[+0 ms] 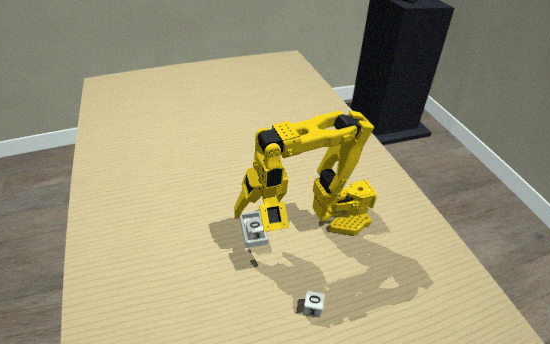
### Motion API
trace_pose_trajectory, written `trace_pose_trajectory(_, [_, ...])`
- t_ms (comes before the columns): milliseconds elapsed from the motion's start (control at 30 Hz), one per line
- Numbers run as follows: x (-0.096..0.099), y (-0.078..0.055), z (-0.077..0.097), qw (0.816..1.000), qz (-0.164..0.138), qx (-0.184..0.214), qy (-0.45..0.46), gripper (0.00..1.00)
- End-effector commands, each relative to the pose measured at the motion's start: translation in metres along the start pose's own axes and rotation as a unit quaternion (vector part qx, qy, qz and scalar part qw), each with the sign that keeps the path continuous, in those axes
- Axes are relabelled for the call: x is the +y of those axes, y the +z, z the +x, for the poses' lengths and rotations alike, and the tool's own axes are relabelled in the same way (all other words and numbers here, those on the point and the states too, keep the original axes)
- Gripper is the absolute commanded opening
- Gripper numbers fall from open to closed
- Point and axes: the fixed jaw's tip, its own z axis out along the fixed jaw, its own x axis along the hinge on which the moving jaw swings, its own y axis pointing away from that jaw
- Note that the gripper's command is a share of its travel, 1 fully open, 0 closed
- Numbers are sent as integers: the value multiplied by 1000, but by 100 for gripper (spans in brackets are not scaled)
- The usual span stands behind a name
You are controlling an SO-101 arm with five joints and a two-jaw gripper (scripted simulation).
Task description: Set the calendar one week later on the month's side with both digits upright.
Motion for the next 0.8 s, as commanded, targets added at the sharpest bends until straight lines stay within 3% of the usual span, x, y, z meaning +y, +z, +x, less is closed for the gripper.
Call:
trace_pose_trajectory(0, [-3,-2,1,1000,9,-2,9,35])
trace_pose_trajectory(67, [-3,-2,1,1000,9,-2,9,35])
trace_pose_trajectory(100, [2,2,4,1000,-5,0,17,35])
trace_pose_trajectory(767, [2,3,4,1000,-5,0,17,35])
